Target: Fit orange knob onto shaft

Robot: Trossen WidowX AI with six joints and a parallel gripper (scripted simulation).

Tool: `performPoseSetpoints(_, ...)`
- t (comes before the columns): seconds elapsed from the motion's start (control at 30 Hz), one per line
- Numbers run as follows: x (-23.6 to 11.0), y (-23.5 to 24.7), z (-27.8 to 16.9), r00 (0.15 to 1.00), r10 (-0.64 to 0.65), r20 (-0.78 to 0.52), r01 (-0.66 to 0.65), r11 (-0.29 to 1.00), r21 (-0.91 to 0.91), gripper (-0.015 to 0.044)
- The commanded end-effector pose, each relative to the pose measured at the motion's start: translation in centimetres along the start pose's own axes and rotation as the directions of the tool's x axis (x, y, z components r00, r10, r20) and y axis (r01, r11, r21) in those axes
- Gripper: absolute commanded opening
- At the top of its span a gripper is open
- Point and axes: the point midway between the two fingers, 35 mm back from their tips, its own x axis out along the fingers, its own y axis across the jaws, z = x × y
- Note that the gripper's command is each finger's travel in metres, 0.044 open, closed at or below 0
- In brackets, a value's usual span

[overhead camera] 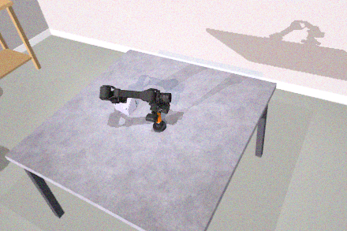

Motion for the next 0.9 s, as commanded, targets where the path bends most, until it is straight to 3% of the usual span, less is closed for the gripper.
performPoseSetpoints(0.0, 0.06, 0.06, -0.14, 1.0, 0.0, 0.0, 0.0, 1.0, -0.006, 0.0)
performPoseSetpoints(0.57, -0.45, 0.01, -0.16, 1.0, 0.001, 0.0, -0.001, 1.0, -0.006, 0.0)
performPoseSetpoints(0.87, -0.32, -0.05, 0.22, 1.0, 0.001, 0.001, 0.0, 0.977, -0.214, 0.0)
